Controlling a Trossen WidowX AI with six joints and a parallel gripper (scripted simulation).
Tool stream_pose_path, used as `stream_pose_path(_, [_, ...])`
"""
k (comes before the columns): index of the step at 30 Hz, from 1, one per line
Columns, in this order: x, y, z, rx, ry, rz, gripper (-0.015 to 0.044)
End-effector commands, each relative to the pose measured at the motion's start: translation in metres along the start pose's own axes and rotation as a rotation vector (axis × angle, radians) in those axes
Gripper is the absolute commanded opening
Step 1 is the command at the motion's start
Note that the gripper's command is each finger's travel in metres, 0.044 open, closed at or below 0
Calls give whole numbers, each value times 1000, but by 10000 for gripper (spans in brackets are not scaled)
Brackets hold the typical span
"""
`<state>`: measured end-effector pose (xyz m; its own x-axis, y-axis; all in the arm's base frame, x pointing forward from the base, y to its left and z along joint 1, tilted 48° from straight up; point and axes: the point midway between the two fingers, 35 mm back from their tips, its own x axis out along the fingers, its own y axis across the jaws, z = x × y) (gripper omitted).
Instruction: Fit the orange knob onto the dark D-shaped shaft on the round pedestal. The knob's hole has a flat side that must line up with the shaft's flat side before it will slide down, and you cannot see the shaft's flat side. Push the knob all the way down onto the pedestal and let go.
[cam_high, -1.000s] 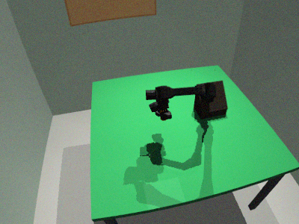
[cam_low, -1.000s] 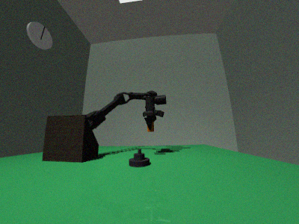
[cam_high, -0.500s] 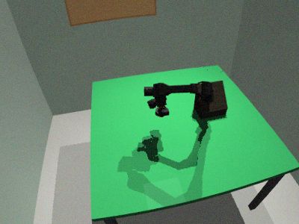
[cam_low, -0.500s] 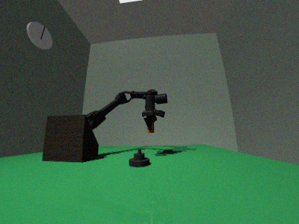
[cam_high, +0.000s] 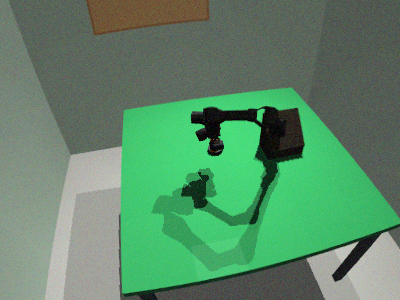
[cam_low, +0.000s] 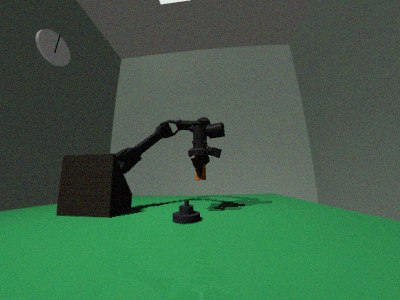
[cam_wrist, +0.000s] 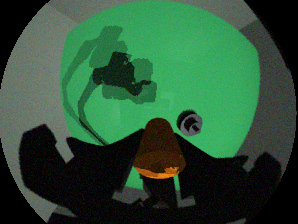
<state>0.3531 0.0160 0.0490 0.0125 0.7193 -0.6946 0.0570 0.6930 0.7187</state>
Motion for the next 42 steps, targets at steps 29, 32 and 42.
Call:
stream_pose_path(29, [26, -95, -18, -3, 2, 1, 0])
stream_pose_path(32, [29, -104, -21, -4, 2, 6, 0])
stream_pose_path(42, [38, -128, -31, -7, -1, 19, 0])
